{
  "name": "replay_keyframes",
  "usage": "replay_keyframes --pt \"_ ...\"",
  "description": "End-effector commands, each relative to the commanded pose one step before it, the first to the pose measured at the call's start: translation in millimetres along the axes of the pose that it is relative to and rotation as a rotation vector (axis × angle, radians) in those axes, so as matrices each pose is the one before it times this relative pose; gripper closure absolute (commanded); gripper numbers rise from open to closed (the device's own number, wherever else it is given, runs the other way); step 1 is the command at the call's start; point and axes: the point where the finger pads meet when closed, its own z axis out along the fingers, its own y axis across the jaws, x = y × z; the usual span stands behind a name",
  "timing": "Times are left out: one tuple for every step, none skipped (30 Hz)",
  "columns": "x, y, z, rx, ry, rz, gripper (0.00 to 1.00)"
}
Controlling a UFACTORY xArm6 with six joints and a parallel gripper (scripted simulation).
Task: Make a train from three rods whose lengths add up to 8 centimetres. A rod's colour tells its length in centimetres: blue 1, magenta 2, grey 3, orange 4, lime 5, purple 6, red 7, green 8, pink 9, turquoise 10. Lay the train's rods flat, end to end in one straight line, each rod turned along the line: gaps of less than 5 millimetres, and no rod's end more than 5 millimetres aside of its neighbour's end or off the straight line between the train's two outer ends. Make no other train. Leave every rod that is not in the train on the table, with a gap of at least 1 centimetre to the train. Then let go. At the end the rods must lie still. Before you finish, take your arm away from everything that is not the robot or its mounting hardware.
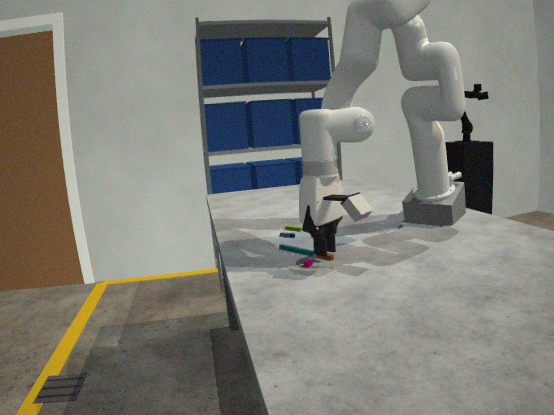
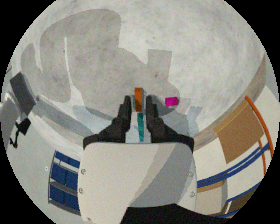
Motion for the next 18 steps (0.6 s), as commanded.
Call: replay_keyframes --pt "-0.23 1.35 1.69 -0.00325 -0.00059 -0.00013 0.76" --pt "0.0 0.0 0.88 0.0 0.0 0.0 0.76" --pt "0.0 0.0 0.88 0.0 -0.00001 0.0 0.76" --pt "0.0 0.0 0.0 0.0 0.0 0.0 0.76" --pt "0.0 0.0 0.0 0.0 0.0 0.0 0.76" --pt "0.0 -0.01 0.86 0.00001 -0.00002 0.0 0.76" --pt "0.0 0.0 0.83 0.0 -0.00001 0.0 0.76" --pt "0.0 0.01 0.78 -0.00001 0.00002 0.0 0.76" --pt "0.0 0.0 0.72 0.0 0.00001 0.0 0.76" --pt "0.0 0.0 0.66 0.0 0.0 0.0 0.76" --pt "0.0 0.0 0.58 0.0 0.0 0.0 0.76" --pt "0.0 0.0 0.49 0.0 -0.00001 0.0 0.76" --pt "0.0 0.0 0.4 0.0 -0.00001 0.0 0.76" --pt "0.0 0.0 0.31 0.0 -0.00001 0.0 0.76" --pt "0.0 0.0 0.23 0.0 -0.00001 0.0 0.76" --pt "0.0 0.0 0.15 0.0 0.0 0.0 0.76" --pt "0.0 0.0 0.08 0.0 0.0 0.0 0.76" --pt "0.0 0.0 0.03 0.0 0.0 0.0 0.76"
